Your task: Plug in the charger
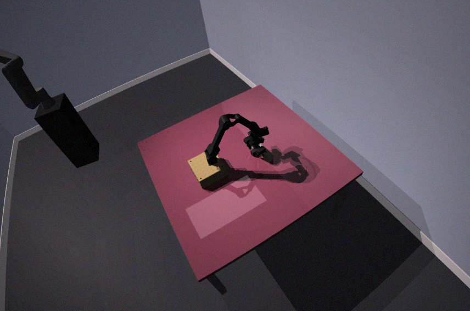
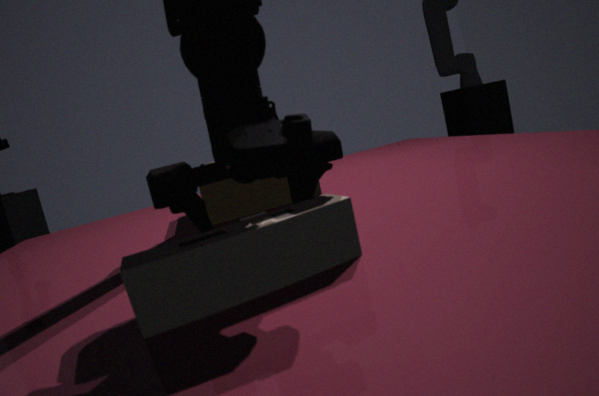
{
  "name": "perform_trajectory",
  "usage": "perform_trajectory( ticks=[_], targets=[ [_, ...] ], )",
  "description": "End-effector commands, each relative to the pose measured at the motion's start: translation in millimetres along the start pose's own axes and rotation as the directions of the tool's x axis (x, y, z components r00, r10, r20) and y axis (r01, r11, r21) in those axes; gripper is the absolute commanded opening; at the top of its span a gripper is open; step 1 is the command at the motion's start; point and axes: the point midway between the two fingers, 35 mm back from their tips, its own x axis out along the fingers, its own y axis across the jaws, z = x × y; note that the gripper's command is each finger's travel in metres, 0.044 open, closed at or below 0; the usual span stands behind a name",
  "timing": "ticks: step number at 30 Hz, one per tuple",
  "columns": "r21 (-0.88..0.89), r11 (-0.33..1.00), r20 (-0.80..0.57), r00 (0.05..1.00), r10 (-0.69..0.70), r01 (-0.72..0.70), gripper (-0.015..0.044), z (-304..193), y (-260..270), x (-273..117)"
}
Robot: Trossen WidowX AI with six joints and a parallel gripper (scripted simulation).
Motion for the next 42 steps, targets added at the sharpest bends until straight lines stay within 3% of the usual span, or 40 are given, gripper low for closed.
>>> perform_trajectory(
  ticks=[1, 42],
  targets=[
    [-0.003, 1.000, 0.002, 1.000, 0.002, -0.002, 0.0440, -2, 0, 1],
    [-0.003, 1.000, 0.031, 1.000, 0.001, -0.001, 0.0440, -13, 0, 2]
  ],
)
